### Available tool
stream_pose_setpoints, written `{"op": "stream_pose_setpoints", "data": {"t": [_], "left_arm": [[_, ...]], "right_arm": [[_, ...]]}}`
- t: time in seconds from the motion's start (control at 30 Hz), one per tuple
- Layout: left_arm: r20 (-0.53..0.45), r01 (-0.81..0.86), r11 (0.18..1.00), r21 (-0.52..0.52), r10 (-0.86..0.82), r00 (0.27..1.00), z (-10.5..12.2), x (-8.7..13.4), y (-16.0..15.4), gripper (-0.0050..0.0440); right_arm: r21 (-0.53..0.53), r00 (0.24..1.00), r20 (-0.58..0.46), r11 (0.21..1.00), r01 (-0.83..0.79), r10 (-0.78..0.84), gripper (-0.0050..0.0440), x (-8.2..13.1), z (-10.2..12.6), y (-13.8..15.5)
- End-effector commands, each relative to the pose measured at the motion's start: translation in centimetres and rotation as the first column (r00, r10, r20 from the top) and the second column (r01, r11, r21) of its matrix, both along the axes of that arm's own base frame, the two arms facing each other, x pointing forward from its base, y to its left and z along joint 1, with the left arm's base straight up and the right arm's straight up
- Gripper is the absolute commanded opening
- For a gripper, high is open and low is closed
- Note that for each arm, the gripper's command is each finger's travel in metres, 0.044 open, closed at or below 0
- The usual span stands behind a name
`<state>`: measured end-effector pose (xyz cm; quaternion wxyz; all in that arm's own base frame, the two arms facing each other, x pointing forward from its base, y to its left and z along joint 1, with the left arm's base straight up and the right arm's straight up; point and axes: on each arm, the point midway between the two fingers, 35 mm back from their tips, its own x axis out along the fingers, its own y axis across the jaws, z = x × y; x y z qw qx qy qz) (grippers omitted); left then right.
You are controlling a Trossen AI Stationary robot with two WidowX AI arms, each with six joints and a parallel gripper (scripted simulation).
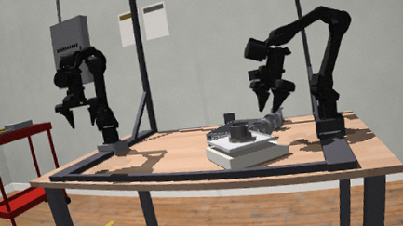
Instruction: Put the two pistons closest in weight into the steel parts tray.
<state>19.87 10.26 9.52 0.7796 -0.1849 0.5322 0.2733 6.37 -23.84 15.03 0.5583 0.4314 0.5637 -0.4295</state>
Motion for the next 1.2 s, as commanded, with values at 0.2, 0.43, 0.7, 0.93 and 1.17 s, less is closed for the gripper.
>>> {"op": "stream_pose_setpoints", "data": {"t": [0.2, 0.43, 0.7, 0.93, 1.17], "left_arm": [[0.029, -0.003, 1.000, 0.010, 0.003, 1.000, 1.11, 0.70, 0.47, 0.0378], [0.024, -0.003, 1.000, 0.006, 0.003, 1.000, 1.04, 0.68, 0.46, 0.0378], [0.022, -0.003, 1.000, 0.004, 0.003, 1.000, 1.00, 0.65, 0.46, 0.0378], [0.017, -0.003, 1.000, 0.003, 0.003, 1.000, 0.75, 0.44, 0.36, 0.0378], [0.016, -0.003, 1.000, 0.002, 0.003, 1.000, 0.75, 0.43, 0.37, 0.0378]], "right_arm": [[-0.030, 1.000, 0.011, 1.000, 0.001, -0.001, 0.0400, 0.11, 0.82, -0.48], [-0.030, 1.000, 0.011, 1.000, 0.001, -0.001, 0.0400, 0.11, 0.82, -0.48], [-0.030, 1.000, 0.011, 1.000, 0.001, -0.001, 0.0400, 0.11, 0.82, -0.48], [-0.030, 1.000, 0.011, 1.000, 0.001, -0.001, 0.0400, 0.11, 0.82, -0.48], [-0.030, 1.000, 0.011, 1.000, 0.001, -0.001, 0.0400, 0.11, 0.82, -0.48]]}}
